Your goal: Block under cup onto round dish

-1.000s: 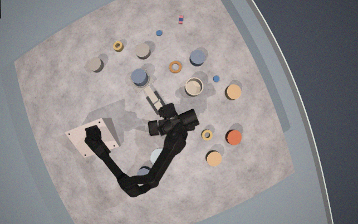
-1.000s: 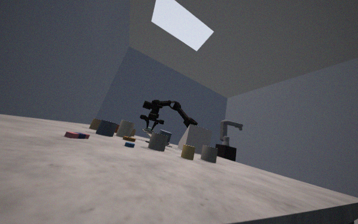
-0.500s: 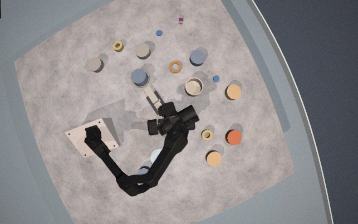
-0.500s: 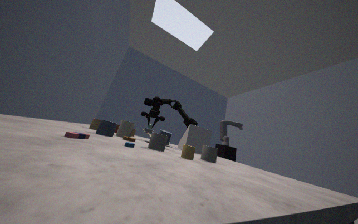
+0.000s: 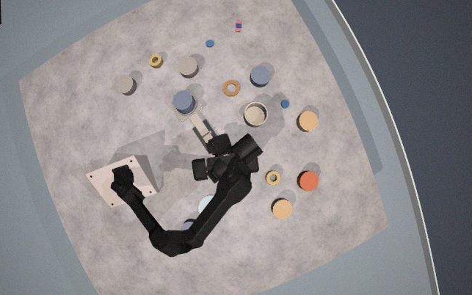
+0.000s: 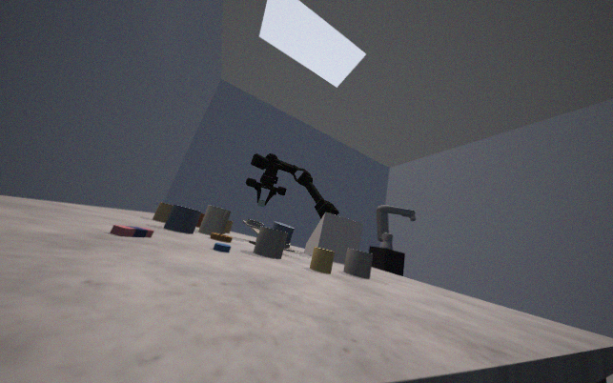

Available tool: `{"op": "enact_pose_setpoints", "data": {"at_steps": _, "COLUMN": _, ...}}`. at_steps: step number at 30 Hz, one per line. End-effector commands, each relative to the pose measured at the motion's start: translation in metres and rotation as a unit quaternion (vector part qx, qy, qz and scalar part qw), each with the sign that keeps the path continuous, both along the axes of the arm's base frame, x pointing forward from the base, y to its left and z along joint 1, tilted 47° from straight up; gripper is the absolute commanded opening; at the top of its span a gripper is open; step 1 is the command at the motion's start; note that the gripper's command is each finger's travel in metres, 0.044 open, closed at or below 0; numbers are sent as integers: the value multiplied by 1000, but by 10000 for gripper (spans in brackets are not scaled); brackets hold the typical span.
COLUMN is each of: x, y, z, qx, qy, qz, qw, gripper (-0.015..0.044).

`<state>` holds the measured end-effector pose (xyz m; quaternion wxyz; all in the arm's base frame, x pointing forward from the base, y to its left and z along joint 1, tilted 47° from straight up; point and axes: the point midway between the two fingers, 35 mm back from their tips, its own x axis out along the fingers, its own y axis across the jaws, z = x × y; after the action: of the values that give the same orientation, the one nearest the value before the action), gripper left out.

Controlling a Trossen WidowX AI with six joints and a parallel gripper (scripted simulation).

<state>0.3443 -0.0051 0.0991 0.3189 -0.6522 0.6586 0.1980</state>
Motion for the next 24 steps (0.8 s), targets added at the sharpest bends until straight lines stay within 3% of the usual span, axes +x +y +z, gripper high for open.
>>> {"op": "enact_pose_setpoints", "data": {"at_steps": 1, "x": -2, "y": -9, "z": 7, "qx": 7, "qy": -3, "qz": -2, "qw": 1000, "gripper": 0}}
{"op": "enact_pose_setpoints", "data": {"at_steps": 24, "x": -90, "y": -165, "z": 34, "qx": -2, "qy": -3, "qz": -1, "qw": 1000, "gripper": 0}}
